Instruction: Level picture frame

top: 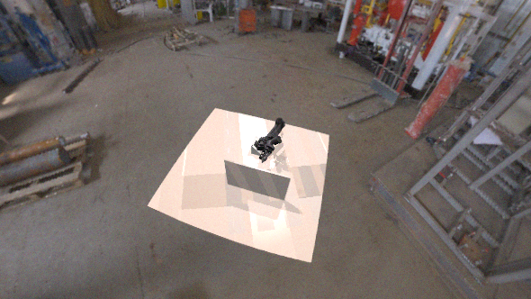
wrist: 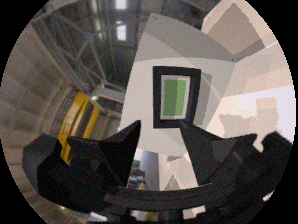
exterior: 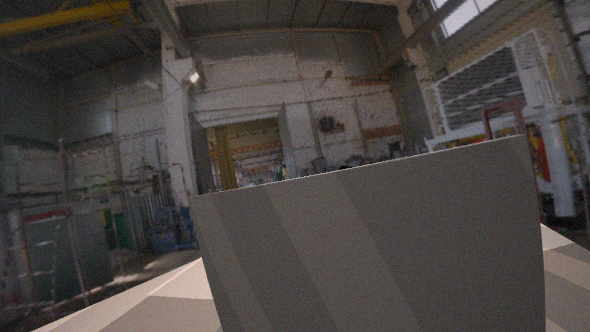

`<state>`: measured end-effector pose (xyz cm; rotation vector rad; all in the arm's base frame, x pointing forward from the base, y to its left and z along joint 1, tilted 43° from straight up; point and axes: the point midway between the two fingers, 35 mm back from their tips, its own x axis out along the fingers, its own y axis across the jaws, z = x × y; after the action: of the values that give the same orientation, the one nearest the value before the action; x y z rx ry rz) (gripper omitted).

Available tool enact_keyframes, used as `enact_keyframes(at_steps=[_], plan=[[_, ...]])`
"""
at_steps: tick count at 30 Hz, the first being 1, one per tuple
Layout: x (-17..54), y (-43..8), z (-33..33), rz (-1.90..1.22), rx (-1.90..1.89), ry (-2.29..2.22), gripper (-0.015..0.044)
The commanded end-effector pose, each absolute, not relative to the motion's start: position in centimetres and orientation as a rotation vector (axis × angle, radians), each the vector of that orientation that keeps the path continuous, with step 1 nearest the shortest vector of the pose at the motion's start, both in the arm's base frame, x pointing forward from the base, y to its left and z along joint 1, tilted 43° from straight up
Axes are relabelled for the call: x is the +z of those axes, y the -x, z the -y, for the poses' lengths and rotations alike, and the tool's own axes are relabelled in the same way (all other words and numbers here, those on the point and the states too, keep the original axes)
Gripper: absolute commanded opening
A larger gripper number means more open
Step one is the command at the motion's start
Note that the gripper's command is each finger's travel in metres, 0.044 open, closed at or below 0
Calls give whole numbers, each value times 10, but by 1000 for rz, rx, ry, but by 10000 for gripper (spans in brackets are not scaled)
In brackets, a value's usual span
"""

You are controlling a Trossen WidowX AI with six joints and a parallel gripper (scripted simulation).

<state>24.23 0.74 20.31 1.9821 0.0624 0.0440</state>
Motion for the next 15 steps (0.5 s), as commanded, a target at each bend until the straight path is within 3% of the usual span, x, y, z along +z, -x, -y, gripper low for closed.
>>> enact_keyframes(at_steps=[1, 15], plan=[[203, -242, -7, -60, 43, -1987, 260], [211, -285, -9, -58, 46, -1988, 260]])
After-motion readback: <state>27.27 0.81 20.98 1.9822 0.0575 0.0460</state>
